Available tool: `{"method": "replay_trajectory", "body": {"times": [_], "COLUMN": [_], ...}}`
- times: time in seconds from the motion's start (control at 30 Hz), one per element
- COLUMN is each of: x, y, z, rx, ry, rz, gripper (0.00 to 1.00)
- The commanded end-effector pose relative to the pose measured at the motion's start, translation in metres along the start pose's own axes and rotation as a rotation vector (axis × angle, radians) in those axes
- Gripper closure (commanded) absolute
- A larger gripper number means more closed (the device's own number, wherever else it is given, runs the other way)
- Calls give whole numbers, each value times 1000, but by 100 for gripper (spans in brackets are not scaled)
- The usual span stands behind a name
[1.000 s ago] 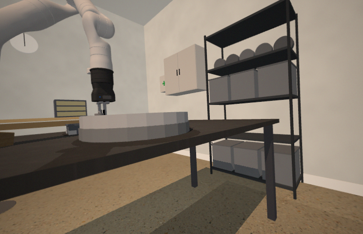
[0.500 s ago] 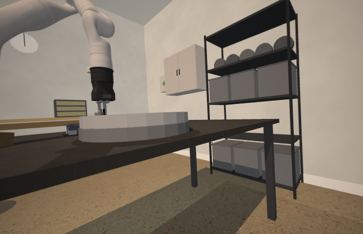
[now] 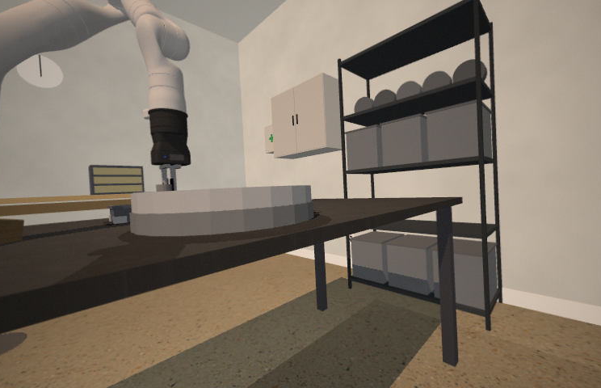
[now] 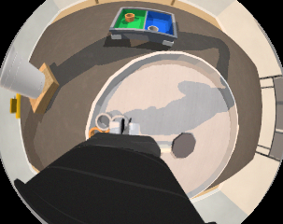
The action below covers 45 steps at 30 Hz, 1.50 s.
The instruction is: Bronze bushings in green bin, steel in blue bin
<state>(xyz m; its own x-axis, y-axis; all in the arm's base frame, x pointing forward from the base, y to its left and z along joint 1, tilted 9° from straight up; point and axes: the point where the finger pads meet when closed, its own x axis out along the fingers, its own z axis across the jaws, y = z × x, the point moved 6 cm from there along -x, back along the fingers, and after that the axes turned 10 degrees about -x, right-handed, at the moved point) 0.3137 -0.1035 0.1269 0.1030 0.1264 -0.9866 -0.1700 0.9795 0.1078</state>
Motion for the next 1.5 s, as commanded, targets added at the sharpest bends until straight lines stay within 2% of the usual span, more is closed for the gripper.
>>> {"method": "replay_trajectory", "body": {"times": [0.0,1.17,1.27,1.47], "x": [-1,-10,-25,-35], "y": [-1,-1,-1,-1], "z": [1,1,0,0], "rx": [-1,-1,-1,-1], "ry": [-3,-3,-3,-3], "rz": [-2,-2,-2,-2], "gripper": [100,100,100,100]}}
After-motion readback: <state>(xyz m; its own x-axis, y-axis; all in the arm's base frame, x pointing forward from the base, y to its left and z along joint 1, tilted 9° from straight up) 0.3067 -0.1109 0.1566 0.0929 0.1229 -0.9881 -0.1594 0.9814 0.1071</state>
